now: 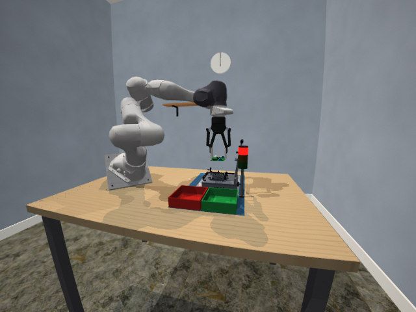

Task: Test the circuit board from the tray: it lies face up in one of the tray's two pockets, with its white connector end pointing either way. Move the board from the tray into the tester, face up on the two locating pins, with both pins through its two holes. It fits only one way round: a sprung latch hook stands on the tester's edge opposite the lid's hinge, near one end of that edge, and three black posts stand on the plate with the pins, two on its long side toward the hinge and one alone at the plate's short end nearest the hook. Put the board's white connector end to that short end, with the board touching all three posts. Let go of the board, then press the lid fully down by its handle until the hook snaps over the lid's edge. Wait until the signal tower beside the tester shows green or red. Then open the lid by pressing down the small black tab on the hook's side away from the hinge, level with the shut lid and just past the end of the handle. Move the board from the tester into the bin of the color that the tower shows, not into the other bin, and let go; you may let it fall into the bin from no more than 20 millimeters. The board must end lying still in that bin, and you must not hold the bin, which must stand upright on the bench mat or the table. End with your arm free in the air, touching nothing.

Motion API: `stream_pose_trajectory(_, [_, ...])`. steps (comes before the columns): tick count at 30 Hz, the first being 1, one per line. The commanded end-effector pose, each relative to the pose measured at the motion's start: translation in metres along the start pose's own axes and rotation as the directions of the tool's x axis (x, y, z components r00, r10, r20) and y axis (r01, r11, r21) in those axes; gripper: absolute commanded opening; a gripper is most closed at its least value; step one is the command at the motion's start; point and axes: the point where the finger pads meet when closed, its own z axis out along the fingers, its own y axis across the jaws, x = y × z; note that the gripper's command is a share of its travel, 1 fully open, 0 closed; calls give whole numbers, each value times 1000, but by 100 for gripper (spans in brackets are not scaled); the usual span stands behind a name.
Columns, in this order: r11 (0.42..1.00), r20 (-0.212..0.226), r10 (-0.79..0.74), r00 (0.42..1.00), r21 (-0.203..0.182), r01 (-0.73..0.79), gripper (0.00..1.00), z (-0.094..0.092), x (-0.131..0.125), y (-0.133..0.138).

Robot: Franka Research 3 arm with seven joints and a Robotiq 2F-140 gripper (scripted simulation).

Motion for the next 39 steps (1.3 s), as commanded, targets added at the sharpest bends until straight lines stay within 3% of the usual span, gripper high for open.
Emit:
stream_pose_trajectory(1, [1000,-1,8,1000,-5,-8,46,-1,0,2])
stream_pose_trajectory(24, [1000,-1,8,1000,-5,-8,46,1,6,5])
stream_pose_trajectory(39, [1000,-1,8,1000,-5,-8,46,21,73,40])
